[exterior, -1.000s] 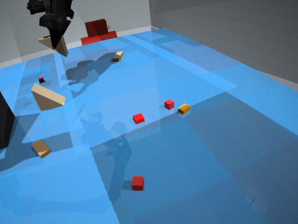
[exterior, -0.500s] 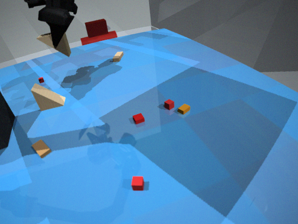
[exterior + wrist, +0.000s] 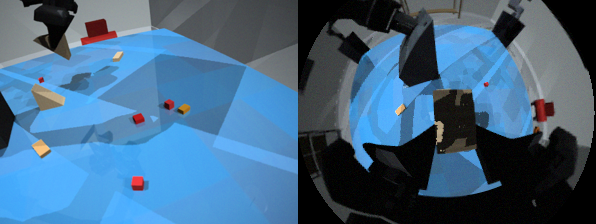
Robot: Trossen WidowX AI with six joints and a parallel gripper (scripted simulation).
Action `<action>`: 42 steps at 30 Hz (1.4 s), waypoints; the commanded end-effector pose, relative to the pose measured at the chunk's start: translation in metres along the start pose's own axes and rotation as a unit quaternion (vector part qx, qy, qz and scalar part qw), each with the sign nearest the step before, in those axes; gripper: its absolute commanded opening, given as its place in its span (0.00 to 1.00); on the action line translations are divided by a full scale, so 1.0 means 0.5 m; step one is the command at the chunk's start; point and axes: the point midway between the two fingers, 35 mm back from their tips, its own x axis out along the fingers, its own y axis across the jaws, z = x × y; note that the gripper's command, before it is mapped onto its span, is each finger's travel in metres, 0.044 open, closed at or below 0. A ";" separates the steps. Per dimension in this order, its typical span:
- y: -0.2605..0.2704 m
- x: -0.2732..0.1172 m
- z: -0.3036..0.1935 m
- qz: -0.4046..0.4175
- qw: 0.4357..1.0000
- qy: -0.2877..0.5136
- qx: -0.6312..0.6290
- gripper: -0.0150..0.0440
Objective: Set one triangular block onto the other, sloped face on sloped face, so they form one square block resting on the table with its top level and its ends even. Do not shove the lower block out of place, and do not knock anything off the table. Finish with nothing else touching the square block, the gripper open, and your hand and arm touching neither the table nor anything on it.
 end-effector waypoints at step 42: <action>0.022 0.208 -0.002 -0.007 1.000 -0.003 -0.007 0.25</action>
